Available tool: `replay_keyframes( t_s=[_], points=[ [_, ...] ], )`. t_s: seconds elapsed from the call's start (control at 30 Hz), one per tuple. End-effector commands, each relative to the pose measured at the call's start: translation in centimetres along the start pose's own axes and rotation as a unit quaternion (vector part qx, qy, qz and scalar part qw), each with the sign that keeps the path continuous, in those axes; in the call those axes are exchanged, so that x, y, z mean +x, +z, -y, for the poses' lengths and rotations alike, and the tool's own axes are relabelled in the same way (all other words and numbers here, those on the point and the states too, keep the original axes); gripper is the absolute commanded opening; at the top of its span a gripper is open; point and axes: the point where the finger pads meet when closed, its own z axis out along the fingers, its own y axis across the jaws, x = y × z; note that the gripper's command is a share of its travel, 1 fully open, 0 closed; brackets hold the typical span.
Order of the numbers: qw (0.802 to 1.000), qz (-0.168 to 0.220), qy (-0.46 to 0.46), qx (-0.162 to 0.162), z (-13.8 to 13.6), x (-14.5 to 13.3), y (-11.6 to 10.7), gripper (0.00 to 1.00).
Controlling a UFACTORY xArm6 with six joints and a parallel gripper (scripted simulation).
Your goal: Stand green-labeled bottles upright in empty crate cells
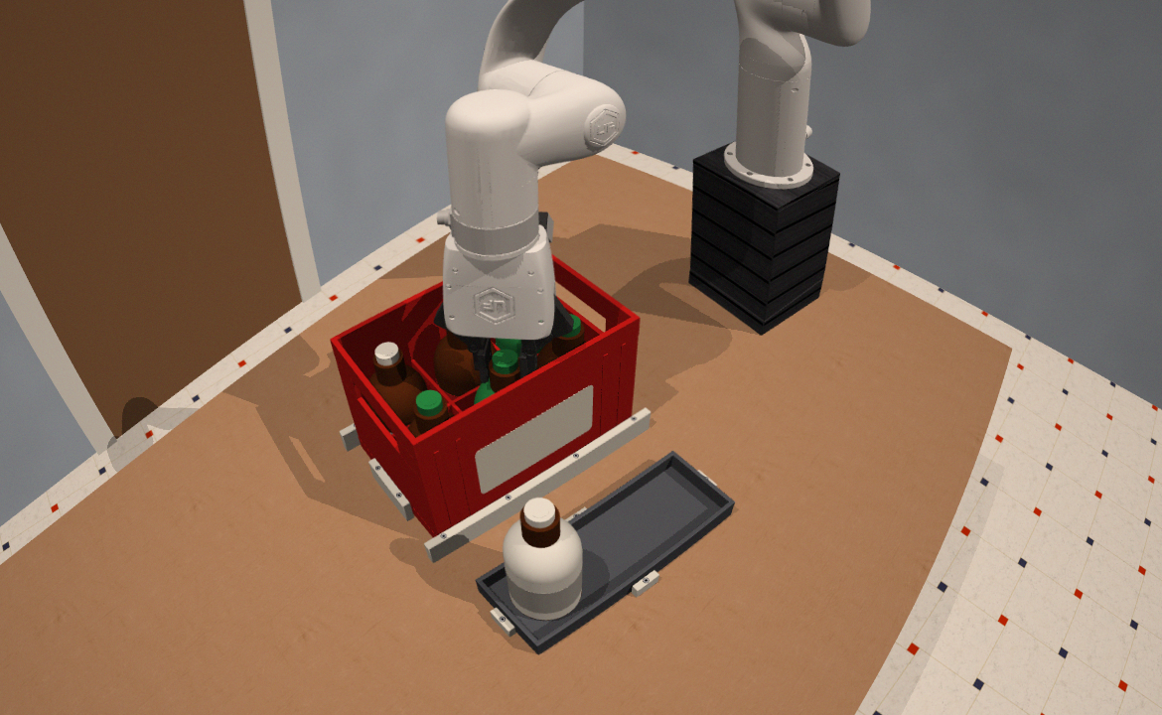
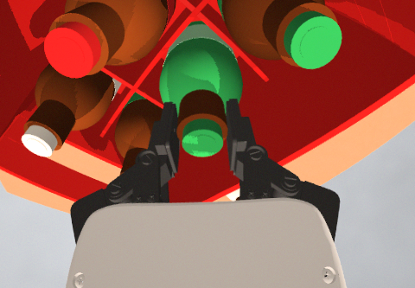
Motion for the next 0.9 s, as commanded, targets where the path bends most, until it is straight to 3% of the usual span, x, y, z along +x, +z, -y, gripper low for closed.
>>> replay_keyframes(
  t_s=[0.0,0.67,0.7,0.87],
  points=[
    [1.000,0.002,0.000,0.001,0.12,-0.14,-0.08,0.00],
    [1.000,0.002,0.000,0.001,0.12,-0.14,-0.05,0.00],
    [1.000,0.002,0.000,0.001,0.12,-0.14,-0.05,0.65],
    [1.000,0.002,0.000,0.001,0.12,-0.14,-0.05,0.65]
  ],
)
